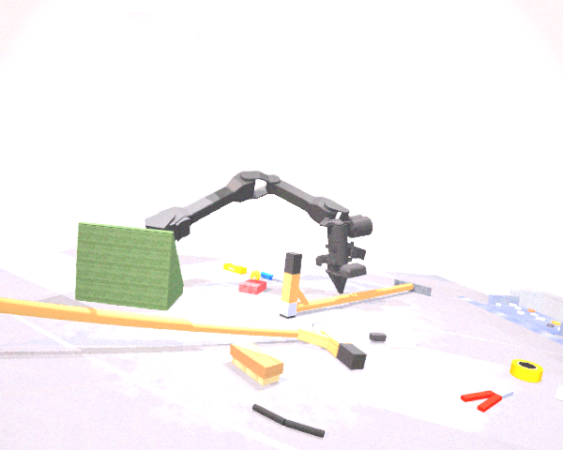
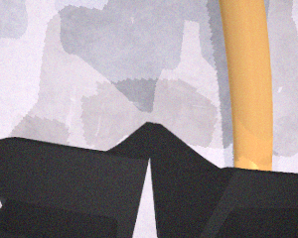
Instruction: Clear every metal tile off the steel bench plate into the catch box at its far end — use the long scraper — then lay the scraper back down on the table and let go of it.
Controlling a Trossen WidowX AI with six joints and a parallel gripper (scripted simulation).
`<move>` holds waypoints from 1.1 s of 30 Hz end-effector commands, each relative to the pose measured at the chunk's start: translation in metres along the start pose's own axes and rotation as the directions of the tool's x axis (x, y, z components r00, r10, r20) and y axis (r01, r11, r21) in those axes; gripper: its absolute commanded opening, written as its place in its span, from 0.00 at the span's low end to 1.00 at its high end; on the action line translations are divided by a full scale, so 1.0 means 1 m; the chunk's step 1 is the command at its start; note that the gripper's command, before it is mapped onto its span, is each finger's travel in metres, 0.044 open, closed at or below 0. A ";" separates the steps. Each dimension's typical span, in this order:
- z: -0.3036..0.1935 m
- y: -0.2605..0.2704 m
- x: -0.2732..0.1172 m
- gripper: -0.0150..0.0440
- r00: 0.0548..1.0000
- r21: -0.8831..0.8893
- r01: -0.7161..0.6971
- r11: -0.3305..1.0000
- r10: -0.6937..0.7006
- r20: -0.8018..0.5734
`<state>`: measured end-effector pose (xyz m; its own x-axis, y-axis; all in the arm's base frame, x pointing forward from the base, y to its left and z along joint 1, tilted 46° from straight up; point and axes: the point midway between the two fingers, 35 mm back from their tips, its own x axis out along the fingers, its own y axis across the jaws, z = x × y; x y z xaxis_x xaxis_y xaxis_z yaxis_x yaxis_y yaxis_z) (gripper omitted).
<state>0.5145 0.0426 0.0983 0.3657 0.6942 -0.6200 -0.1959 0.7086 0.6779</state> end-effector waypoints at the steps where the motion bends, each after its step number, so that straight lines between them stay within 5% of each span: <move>1: 0.000 -0.003 0.001 0.25 1.000 0.004 0.006 1.000 -0.006 0.004; 33: 0.014 -0.031 0.004 0.25 1.000 0.002 0.008 1.000 -0.008 0.003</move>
<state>0.5323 0.0245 0.0822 0.3698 0.6856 -0.6270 -0.1860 0.7158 0.6730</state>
